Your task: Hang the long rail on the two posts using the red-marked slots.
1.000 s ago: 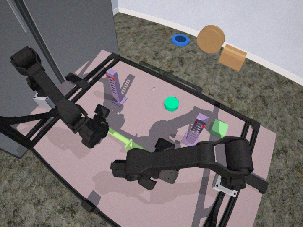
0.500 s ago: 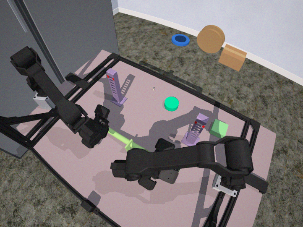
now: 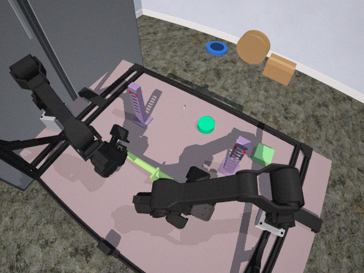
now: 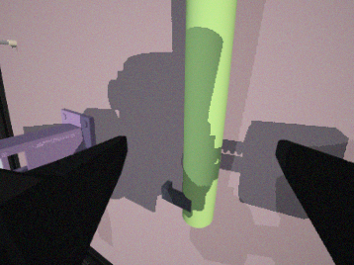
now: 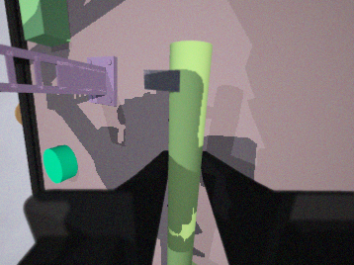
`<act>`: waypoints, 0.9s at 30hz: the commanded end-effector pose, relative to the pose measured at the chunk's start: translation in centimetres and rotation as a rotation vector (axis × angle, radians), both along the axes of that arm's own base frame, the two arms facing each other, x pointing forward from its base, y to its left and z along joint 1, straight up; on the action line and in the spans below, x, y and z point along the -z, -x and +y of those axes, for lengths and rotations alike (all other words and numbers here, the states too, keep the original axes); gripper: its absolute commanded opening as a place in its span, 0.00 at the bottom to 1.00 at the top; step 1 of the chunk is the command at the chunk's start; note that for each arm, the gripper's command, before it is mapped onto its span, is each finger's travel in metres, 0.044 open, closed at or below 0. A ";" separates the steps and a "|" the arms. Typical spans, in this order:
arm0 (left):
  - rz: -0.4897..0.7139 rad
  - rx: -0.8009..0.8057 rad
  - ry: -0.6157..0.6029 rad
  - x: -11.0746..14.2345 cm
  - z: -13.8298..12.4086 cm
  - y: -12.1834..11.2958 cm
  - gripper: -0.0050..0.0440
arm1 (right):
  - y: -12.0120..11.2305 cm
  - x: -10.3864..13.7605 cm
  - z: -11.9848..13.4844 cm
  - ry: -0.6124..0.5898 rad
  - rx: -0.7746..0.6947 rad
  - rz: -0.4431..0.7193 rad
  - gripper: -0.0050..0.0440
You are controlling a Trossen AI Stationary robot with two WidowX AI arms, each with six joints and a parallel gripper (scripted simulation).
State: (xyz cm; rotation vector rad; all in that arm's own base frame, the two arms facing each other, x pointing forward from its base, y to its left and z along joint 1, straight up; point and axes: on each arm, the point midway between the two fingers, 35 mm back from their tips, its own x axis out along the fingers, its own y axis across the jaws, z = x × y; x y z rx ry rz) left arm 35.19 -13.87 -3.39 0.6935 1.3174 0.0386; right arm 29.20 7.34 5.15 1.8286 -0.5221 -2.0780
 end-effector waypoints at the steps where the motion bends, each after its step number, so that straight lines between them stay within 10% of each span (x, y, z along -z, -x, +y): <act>1: -0.018 0.001 0.017 -2.4 -1.1 0.5 1.00 | -0.1 -0.1 -0.1 0.005 -0.001 -0.007 0.10; 16: -0.018 0.001 0.017 -3.1 -1.6 0.5 1.00 | -0.1 -0.1 -0.1 0.005 -0.001 -0.007 0.10; 27: -0.078 -0.007 -0.075 -0.8 -1.5 -0.2 0.46 | -0.1 -0.1 -0.1 0.005 -0.001 -0.007 0.10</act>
